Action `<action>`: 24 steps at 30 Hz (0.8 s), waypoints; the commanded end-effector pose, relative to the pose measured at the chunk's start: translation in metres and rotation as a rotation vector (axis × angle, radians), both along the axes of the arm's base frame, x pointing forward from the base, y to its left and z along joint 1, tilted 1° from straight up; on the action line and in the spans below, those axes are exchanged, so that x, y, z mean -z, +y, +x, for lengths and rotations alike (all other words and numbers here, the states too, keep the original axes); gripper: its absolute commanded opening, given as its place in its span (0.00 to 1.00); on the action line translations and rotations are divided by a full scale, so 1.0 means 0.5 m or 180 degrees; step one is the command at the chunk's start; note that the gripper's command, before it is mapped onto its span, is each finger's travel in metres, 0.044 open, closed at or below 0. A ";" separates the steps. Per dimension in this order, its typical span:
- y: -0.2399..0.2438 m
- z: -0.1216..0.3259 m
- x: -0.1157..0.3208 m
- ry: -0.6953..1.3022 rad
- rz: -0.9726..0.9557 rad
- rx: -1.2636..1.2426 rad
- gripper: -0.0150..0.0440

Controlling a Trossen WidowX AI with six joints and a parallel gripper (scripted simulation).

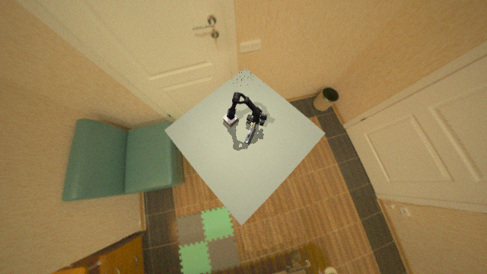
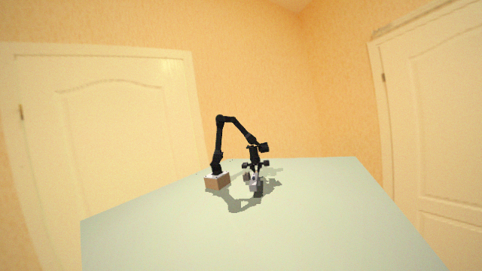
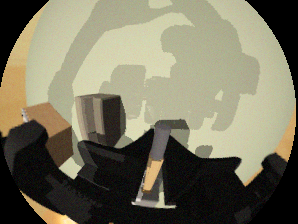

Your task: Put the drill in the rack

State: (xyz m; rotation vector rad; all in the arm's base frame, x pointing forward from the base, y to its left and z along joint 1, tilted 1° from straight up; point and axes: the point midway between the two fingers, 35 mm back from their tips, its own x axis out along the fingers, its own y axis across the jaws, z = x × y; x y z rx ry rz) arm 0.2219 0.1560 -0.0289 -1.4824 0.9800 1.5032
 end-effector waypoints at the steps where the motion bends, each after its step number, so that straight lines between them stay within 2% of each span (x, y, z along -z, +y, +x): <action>1: 0.014 -0.005 -0.001 -0.0002 0.0000 0.0003 0.25; 24: 0.077 -0.031 -0.002 0.0001 0.0007 0.0003 0.25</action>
